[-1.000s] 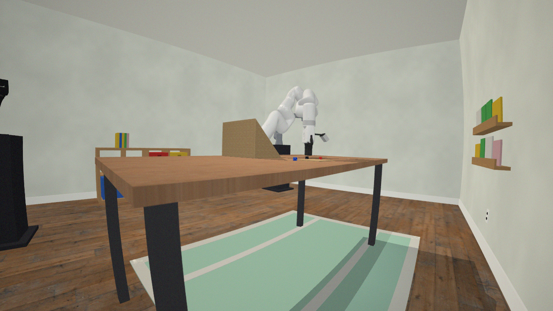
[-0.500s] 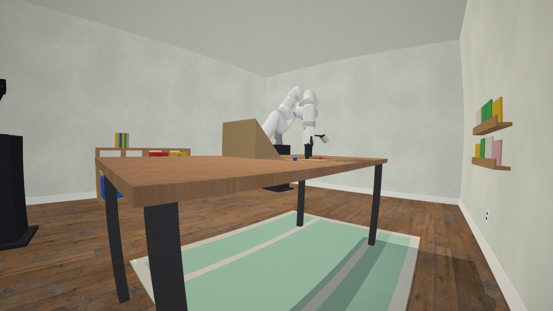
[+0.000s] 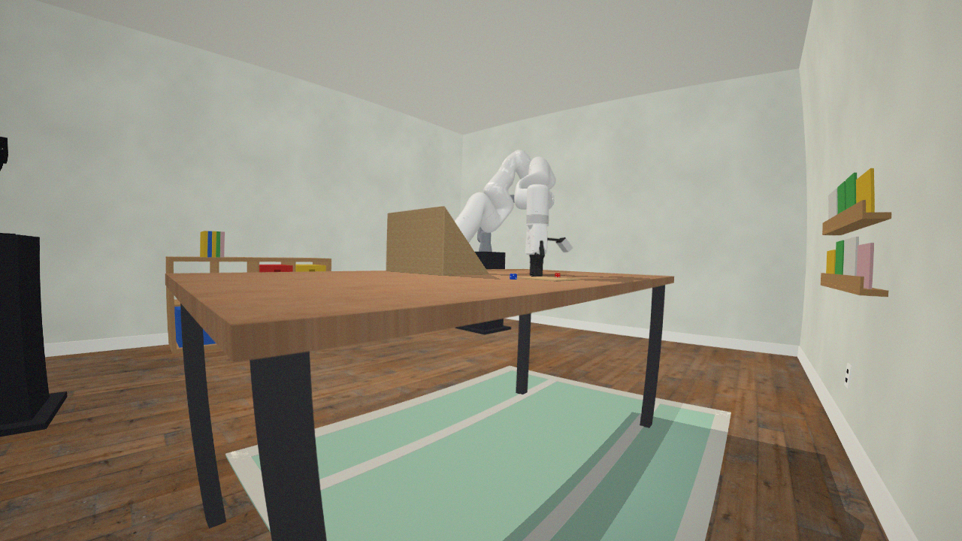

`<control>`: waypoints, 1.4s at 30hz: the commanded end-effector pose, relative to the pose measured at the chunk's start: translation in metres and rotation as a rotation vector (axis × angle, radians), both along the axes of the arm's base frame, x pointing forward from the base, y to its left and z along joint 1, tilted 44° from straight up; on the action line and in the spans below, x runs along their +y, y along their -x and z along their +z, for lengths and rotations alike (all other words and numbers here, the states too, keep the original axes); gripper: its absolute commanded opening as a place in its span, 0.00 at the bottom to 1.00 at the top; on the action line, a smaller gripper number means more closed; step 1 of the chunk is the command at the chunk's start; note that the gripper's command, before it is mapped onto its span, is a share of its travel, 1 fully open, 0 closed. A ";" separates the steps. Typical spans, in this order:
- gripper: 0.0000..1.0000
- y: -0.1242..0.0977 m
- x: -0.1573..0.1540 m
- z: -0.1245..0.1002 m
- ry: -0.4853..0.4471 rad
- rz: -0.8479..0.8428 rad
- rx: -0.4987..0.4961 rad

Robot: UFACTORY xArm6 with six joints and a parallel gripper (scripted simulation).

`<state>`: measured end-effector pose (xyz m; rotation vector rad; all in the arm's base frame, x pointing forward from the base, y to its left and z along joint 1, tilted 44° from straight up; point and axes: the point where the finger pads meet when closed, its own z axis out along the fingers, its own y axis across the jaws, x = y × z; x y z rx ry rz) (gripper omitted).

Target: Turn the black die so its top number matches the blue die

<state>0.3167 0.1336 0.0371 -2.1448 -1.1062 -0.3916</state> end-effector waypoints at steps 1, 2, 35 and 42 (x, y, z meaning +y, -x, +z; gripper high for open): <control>0.31 -0.001 0.000 0.000 0.000 -0.001 -0.003; 0.31 -0.001 0.000 0.000 0.000 -0.001 -0.003; 0.31 -0.001 0.000 0.000 0.000 -0.001 -0.003; 0.11 -0.001 0.000 0.000 0.000 -0.001 -0.003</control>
